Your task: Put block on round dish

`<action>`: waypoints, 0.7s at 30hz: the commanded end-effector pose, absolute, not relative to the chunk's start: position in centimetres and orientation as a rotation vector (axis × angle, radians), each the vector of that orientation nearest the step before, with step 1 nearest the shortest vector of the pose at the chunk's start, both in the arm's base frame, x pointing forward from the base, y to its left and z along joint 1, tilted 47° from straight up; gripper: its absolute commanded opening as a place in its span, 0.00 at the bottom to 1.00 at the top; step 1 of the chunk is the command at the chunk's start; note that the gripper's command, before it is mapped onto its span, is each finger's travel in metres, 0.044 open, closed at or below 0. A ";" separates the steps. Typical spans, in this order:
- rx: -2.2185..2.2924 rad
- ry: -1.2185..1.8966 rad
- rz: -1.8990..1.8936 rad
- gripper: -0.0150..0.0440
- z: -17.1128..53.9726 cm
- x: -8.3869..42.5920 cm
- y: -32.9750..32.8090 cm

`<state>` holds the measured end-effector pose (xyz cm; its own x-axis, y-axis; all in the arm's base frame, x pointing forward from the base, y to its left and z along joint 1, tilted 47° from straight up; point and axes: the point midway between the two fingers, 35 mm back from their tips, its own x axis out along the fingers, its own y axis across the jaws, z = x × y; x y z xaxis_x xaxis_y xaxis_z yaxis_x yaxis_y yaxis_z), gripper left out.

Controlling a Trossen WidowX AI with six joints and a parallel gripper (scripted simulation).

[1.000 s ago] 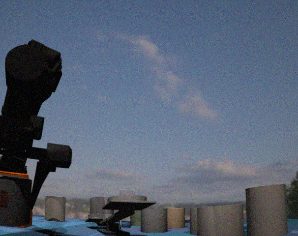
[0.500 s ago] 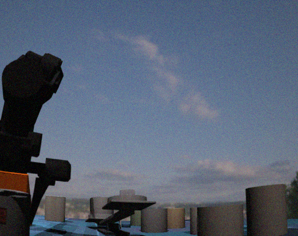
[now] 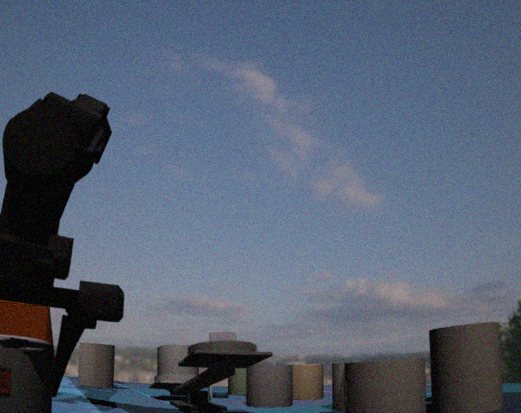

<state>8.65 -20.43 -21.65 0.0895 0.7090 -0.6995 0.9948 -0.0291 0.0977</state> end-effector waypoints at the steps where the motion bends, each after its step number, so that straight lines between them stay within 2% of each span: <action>1: 1.798 1.678 -0.638 0.83 -21.6 8.6 -20.4; 5: 1.799 1.677 -0.638 1.00 -21.0 8.6 -21.1; 9: 1.802 1.675 -0.638 1.00 -18.0 8.2 -24.0; 14: 1.802 1.675 -0.638 1.00 -17.9 8.2 -24.2; 21: 1.708 1.620 -0.665 0.69 -16.4 10.2 -26.2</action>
<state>8.96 -25.05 -17.37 0.0924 0.6800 -0.7274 0.9943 -0.0233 0.1045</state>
